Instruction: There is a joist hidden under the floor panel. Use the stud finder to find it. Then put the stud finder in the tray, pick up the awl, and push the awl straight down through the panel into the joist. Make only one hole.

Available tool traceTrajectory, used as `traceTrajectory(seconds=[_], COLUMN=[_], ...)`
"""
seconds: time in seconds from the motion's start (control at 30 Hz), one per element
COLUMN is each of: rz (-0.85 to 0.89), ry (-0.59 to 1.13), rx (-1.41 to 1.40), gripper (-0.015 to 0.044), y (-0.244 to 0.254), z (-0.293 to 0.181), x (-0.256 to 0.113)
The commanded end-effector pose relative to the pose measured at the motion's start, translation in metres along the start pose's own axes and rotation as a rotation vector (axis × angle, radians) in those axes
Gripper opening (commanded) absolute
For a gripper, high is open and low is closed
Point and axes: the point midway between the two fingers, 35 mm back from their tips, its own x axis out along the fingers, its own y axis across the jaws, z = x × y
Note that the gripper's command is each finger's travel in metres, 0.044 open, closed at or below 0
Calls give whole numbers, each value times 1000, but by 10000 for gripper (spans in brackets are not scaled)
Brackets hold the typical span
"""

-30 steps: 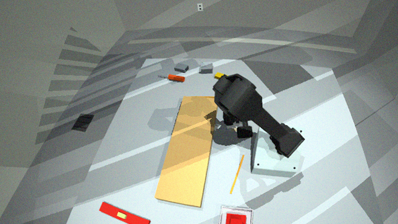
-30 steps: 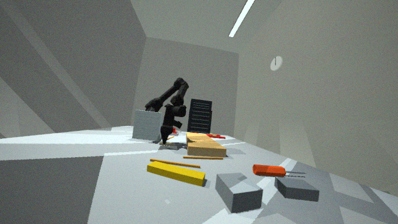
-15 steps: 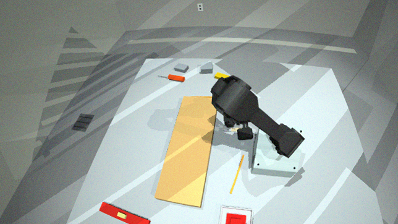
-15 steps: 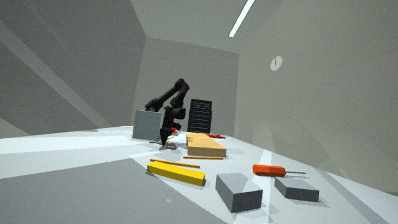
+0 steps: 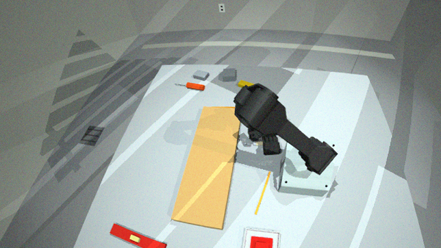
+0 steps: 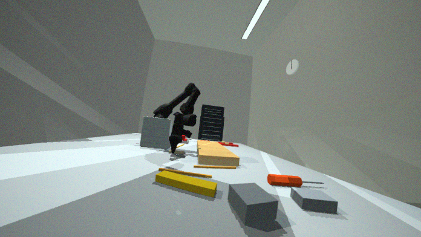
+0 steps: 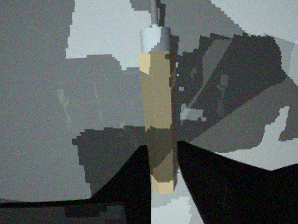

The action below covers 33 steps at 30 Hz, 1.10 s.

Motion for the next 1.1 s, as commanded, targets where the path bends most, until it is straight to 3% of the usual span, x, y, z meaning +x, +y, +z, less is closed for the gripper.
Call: traceTrajectory(seconds=[0.0,0.6,0.8,1.07], rz=[2,-3,-29,-226], ry=[-2,0,28,237], rx=[5,6,-33,-310], gripper=[0,0,0,0], y=[0,-3,-3,-15], z=[1,-8,-9,-5], x=[-5,-119,-124,-133])
